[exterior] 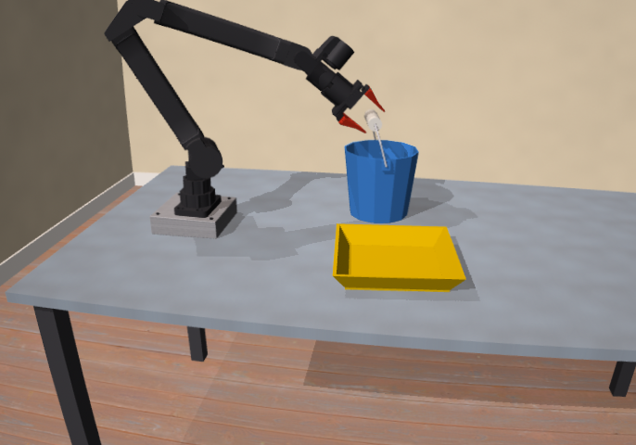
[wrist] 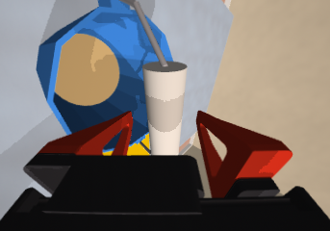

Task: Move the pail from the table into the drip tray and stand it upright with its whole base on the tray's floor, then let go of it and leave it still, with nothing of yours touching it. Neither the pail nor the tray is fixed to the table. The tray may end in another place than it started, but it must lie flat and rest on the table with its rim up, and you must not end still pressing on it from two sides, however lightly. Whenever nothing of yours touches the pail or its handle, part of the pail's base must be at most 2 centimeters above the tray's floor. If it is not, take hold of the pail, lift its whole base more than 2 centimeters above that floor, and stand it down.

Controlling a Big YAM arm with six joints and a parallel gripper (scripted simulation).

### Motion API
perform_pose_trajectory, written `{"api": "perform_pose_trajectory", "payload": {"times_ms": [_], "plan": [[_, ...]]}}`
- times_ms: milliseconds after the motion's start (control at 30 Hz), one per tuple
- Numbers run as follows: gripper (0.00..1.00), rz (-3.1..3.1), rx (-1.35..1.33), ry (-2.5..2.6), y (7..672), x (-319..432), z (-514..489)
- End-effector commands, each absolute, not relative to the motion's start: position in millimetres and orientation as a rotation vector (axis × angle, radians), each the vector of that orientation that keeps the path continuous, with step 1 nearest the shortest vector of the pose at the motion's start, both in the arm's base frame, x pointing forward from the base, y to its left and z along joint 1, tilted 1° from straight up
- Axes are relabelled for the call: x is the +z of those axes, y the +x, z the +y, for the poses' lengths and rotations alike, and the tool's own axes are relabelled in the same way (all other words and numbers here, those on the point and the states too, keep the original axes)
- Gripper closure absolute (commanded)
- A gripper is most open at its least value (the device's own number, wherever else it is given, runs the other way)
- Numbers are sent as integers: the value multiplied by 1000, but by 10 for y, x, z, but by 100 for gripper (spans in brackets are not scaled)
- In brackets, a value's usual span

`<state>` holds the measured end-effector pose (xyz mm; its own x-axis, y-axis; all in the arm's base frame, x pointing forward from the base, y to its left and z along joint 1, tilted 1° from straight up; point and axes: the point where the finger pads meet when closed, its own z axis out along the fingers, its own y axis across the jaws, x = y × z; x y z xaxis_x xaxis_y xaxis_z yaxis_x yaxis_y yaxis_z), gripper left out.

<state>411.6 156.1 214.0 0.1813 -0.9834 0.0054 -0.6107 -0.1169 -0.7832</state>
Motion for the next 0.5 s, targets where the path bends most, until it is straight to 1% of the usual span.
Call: {"api": "perform_pose_trajectory", "payload": {"times_ms": [0, 367, 400, 467], "plan": [[28, 1496, -752, -1767, 4263, 2343, 1550], [28, 1492, -754, -1763, 4278, 2376, 1556], [60, 1483, -748, -1758, 4228, 2390, 1588], [60, 1483, -748, -1758, 4228, 2390, 1588]]}}
